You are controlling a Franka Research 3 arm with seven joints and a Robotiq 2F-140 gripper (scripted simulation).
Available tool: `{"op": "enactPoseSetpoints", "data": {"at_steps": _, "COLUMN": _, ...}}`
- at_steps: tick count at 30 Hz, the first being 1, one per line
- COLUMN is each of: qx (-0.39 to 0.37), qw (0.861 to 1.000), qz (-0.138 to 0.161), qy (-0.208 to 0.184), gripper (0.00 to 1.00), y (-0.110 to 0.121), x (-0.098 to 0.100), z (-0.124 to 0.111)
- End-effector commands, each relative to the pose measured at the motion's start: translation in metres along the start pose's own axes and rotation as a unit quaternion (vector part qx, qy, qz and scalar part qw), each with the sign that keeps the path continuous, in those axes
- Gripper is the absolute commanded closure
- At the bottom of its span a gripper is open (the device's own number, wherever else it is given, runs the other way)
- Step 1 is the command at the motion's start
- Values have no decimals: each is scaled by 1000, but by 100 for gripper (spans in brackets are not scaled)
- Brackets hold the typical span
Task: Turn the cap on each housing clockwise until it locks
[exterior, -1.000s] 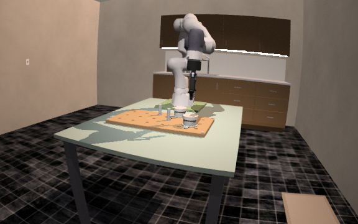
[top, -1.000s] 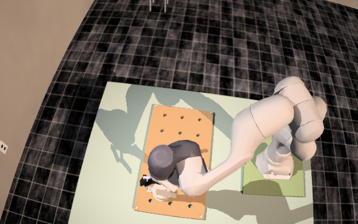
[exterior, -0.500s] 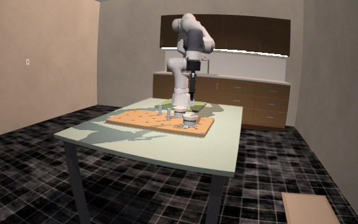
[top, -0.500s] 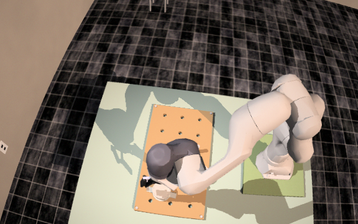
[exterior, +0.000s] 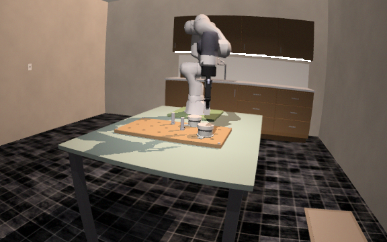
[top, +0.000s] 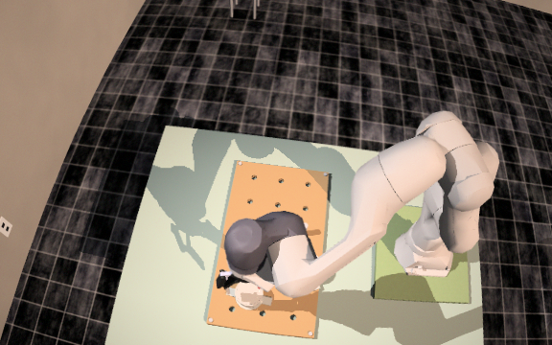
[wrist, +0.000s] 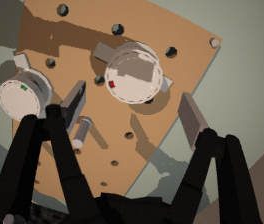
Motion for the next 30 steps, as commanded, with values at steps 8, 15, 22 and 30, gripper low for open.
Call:
{"op": "enactPoseSetpoints", "data": {"at_steps": 8, "qx": 8, "qw": 1000, "qz": 2, "qy": 2, "gripper": 22, "y": 0, "x": -5, "z": -2}}
{"op": "enactPoseSetpoints", "data": {"at_steps": 15, "qx": 8, "qw": 1000, "qz": 2, "qy": 2, "gripper": 22, "y": 0, "x": -11, "z": -2}}
{"op": "enactPoseSetpoints", "data": {"at_steps": 22, "qx": 8, "qw": 1000, "qz": 2, "qy": 2, "gripper": 22, "y": 0, "x": -17, "z": -2}}
{"op": "enactPoseSetpoints", "data": {"at_steps": 30, "qx": 8, "qw": 1000, "qz": 2, "qy": 2, "gripper": 22, "y": 0, "x": -27, "z": -2}}
Point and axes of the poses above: the point where the finger pads meet when closed, its own x axis back along the fingers, its own y axis across the jaws, z = x × y, the point moved 4 cm from there along x, back along the fingers, and after that the axes turned 3 degrees about x, right-handed, at the moved point
